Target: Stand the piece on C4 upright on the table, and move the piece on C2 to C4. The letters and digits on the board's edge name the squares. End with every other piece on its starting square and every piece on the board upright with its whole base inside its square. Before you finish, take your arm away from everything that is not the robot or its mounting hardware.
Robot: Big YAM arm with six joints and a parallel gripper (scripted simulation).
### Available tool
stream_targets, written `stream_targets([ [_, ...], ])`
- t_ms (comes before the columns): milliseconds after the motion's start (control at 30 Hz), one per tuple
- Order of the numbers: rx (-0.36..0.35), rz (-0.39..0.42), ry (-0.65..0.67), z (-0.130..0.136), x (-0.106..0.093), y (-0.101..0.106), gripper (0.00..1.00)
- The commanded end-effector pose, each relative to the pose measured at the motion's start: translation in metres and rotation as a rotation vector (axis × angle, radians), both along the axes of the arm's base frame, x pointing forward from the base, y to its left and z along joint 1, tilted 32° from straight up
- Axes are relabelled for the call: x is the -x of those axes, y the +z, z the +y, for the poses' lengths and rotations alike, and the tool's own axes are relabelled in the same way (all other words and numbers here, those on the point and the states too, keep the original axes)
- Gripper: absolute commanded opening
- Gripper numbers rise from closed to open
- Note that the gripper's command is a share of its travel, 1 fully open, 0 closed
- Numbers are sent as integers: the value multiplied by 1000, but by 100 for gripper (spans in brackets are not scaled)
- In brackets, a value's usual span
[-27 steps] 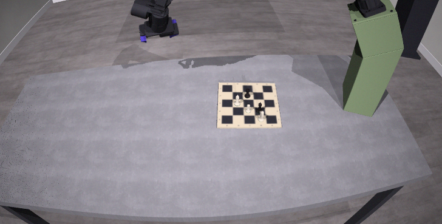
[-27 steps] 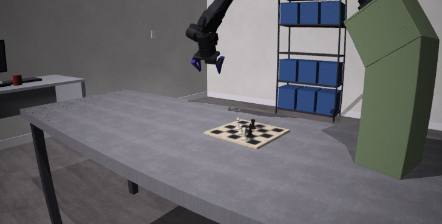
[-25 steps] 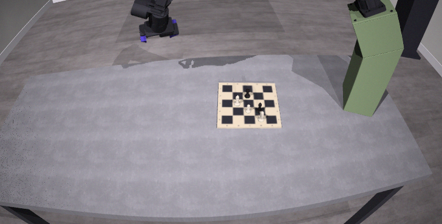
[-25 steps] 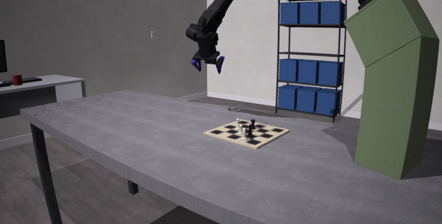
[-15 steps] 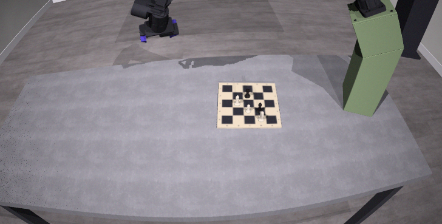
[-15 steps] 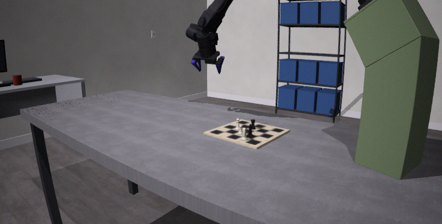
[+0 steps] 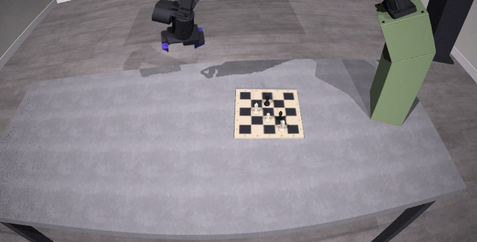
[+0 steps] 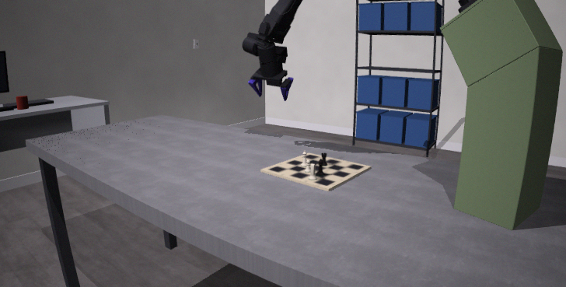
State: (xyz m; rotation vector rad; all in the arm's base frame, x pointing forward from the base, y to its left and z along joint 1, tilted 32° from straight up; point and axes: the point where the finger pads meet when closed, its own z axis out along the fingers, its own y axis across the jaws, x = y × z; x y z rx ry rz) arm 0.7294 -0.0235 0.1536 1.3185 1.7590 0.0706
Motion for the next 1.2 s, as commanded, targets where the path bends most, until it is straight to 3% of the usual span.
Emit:
stream_targets([
  [0, -136, -82, -12, 52, 23, 3, 100],
  [33, -193, -77, -21, 64, 38, -13, 100],
  [67, -193, -77, -21, 64, 38, -13, 100],
  [133, -312, -60, -50, 88, 75, -48, 100],
  [200, -312, -60, -50, 88, 75, -48, 100],
  [400, -617, 27, -185, 138, 199, -134, 100],
  [533, -711, 69, -252, 148, 248, -160, 100],
  [633, -729, 67, -292, 136, 255, -165, 100],
  [667, -736, 49, -287, 139, 245, -158, 100],
  [1167, -723, 75, -294, 138, 253, -168, 100],
])
